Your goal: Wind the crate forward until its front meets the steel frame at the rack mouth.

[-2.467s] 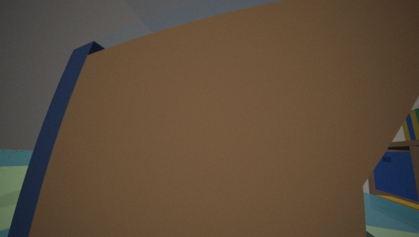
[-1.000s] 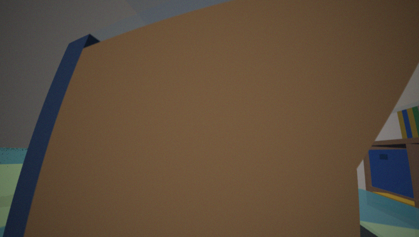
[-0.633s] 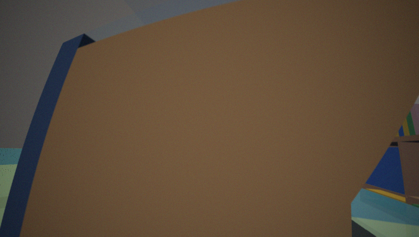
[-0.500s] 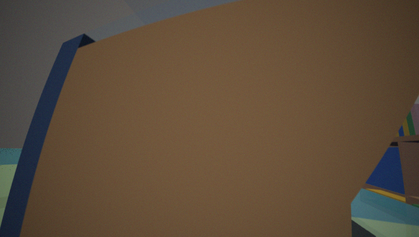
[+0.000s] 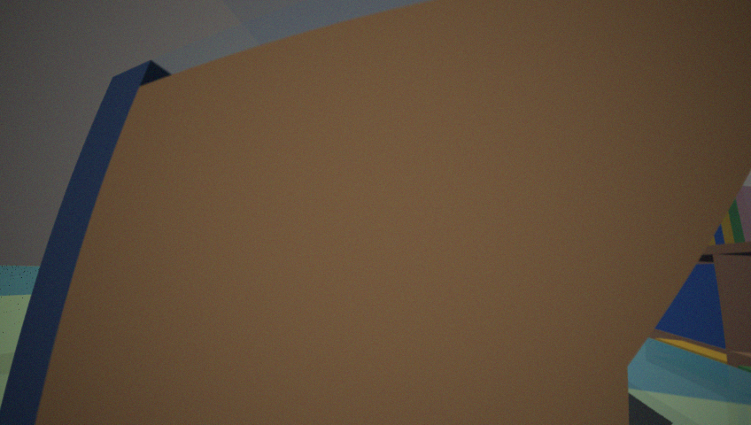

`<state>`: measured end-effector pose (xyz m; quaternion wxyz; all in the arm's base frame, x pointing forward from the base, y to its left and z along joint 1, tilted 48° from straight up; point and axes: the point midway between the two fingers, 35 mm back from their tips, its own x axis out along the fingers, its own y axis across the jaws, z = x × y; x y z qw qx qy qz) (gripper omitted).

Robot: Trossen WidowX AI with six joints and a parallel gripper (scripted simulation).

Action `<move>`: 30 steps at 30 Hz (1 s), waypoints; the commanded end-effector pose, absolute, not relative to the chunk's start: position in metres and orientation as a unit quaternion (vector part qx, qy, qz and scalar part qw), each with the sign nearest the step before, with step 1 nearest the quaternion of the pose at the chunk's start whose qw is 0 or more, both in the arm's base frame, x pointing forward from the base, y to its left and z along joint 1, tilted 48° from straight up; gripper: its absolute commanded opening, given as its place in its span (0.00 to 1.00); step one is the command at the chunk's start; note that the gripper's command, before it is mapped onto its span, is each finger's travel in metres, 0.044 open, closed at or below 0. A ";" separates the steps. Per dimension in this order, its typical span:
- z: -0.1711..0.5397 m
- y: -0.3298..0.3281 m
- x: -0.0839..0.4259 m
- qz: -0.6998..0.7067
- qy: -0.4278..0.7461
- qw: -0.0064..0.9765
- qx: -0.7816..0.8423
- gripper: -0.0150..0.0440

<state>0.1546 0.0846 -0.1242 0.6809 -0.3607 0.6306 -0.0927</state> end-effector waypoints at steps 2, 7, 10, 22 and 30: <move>-0.121 0.076 0.167 -0.104 0.619 0.686 -0.368 0.25; -0.120 0.073 0.173 -0.104 0.619 0.686 -0.368 0.25; -0.120 0.072 0.177 -0.104 0.619 0.686 -0.368 0.25; -0.119 0.067 0.191 -0.104 0.619 0.686 -0.368 0.25; -0.120 0.065 0.201 -0.104 0.618 0.686 -0.368 0.25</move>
